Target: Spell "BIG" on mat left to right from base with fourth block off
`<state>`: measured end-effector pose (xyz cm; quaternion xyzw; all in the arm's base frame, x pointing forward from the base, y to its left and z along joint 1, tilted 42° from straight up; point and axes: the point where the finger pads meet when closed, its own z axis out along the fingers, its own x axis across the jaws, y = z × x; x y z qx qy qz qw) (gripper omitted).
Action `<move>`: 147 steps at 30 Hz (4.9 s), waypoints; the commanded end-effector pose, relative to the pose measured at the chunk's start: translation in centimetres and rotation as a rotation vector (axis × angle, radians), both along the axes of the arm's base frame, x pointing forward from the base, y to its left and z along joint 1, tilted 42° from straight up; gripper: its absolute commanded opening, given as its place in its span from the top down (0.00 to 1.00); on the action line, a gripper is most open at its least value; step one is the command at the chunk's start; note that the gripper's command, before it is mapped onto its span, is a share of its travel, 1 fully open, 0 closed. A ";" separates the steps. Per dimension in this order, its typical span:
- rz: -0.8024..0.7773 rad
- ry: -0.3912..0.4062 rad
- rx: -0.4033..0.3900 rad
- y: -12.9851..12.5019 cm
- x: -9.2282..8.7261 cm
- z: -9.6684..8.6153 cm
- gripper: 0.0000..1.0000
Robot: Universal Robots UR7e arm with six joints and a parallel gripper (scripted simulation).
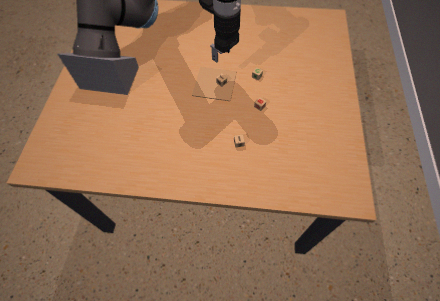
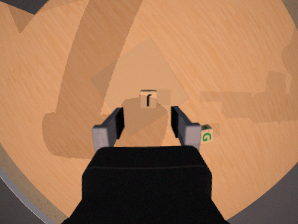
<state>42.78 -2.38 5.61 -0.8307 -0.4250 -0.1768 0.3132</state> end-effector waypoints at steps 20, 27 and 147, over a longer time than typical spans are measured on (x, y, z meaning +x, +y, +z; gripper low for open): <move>0.340 -0.308 -0.014 1.1 -0.5 -1.0 0.00; 0.449 -0.406 -0.018 1.4 -0.5 -1.4 0.00; 1.134 -1.026 -0.039 4.5 0.2 -4.7 0.00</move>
